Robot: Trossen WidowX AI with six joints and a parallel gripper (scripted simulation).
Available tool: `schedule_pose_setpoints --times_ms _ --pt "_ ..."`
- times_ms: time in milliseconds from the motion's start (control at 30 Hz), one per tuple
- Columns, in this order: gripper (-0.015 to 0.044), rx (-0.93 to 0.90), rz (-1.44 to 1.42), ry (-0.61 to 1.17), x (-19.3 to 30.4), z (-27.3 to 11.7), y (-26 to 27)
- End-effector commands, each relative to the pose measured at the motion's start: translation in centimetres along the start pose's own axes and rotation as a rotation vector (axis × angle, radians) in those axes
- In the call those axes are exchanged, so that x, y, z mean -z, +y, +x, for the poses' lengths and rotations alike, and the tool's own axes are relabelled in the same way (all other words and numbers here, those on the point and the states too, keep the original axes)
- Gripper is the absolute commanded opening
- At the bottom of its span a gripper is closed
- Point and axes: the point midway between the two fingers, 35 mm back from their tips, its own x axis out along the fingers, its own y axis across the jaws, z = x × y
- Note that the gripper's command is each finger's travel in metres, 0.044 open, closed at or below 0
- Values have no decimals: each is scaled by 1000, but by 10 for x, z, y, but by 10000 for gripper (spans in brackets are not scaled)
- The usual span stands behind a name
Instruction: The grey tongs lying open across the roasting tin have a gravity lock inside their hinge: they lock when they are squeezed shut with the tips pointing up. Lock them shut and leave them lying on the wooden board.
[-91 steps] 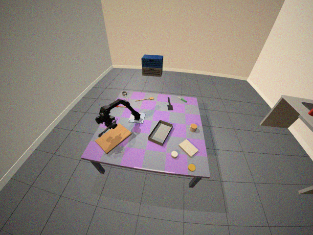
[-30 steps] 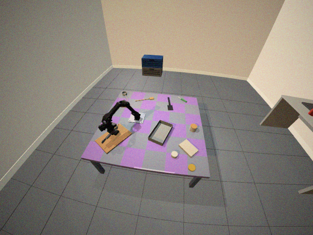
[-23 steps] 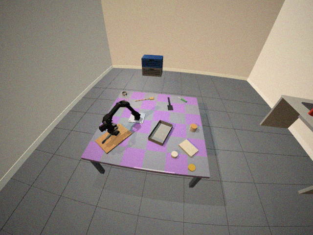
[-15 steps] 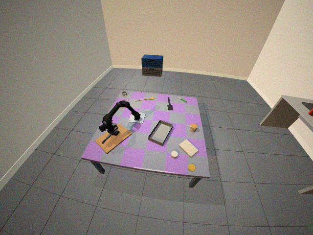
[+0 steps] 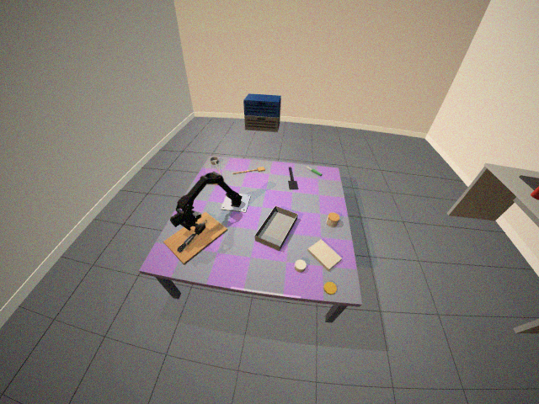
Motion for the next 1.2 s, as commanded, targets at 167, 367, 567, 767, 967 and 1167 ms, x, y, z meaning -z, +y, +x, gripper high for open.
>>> schedule_pose_setpoints --times_ms 167,367,567,767,967,1167 --pt "440 0 0 -1 -9 -12 -3" --pt "440 0 0 -5 -65 -65 -17" --pt "440 0 3 -13 -136 -107 -35" --pt "440 0 4 -14 -144 -111 -37" --pt "440 -10 4 34 -141 -136 -36" --pt "440 -17 5 70 -140 -155 -36"
